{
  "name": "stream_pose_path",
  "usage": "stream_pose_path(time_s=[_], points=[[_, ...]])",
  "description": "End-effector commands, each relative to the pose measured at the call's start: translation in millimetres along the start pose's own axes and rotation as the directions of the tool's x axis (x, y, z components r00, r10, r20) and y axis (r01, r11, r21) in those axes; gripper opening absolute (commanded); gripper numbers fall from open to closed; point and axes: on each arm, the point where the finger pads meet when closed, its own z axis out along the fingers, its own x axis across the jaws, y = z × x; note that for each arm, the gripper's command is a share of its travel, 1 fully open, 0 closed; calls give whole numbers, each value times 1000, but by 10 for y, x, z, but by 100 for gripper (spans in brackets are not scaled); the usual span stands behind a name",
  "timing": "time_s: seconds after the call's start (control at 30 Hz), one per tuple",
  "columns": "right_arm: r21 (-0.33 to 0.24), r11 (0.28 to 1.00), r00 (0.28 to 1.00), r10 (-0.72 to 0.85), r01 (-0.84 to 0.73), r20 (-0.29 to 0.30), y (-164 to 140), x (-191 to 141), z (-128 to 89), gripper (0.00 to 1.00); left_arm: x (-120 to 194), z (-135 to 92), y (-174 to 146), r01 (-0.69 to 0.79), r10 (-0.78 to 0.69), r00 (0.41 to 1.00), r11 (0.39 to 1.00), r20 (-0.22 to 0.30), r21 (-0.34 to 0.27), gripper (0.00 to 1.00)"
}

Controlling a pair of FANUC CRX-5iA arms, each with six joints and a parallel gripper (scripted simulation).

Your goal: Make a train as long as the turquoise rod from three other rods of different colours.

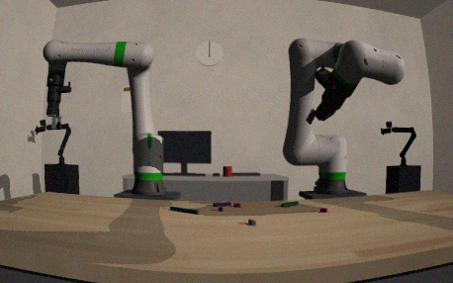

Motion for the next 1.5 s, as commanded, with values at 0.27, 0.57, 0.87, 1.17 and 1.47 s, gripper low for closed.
stream_pose_path(time_s=[0.27, 0.57, 0.87, 1.17, 1.47], points=[[-2, 1000, 1000, 0, 0, 0, 3, -2, -9, 100, -1012, 293, 368, -316, 308, 948, 889, -77, -332, 100], [-2, 1000, 1000, 0, 0, 0, 3, -2, -9, 100, -1775, 436, 482, -537, 503, 837, 681, -215, -499, 100], [-2, 1000, 1000, 0, 0, 0, 3, -2, -9, 100, -2574, 578, 419, -715, 633, 666, 391, -394, -580, 100], [-2, 1000, 1000, 0, 0, 0, 3, -2, -9, 100, -3334, 758, 174, -817, 676, 463, 75, -573, -572, 100], [-2, 1000, 1000, 0, 0, 0, 3, -2, -9, 100, -3935, 967, -168, -840, 647, 282, -191, -709, -508, 100]])
